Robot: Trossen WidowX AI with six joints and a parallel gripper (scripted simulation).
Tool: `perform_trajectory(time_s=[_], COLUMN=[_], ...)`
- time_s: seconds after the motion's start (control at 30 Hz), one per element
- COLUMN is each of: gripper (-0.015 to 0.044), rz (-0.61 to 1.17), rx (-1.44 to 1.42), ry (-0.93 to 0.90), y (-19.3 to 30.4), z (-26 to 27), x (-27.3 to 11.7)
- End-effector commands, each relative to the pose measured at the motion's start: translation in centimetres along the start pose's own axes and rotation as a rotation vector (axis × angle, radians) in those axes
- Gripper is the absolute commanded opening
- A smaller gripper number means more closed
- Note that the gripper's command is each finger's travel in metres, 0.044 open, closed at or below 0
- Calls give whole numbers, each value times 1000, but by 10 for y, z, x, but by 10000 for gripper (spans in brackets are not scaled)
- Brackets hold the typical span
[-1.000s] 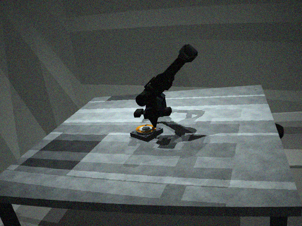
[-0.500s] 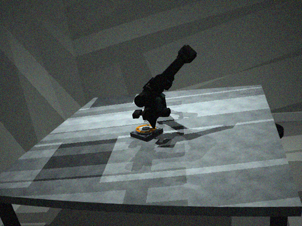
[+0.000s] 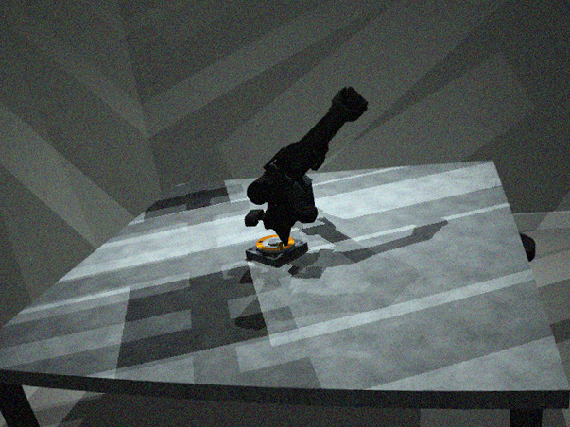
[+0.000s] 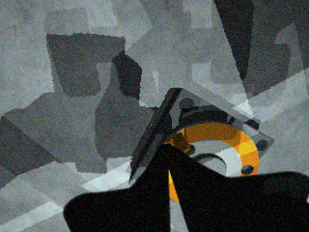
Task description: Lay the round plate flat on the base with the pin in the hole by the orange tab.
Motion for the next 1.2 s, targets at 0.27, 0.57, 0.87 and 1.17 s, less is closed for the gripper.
perform_trajectory(time_s=[0.27, 0.57, 0.87, 1.17], gripper=[0, 0, 0, 0], rz=[-1, -1, -1, -1], rx=[5, 4, 4, 4], ry=[4, 5, 5, 6], y=[-9, -14, -17, -18], z=[-13, -19, -27, -34], x=[-2, -4, -4, -5])
Point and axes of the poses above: the point midway between the two fingers, 35 mm back from their tips, its own x axis out along the fingers, its own z axis across the jaws, y = z × x, the point moved 5 cm from there along -x, back along the fingers, and after that the axes turned 2 degrees about x, right-handed, at the moved point
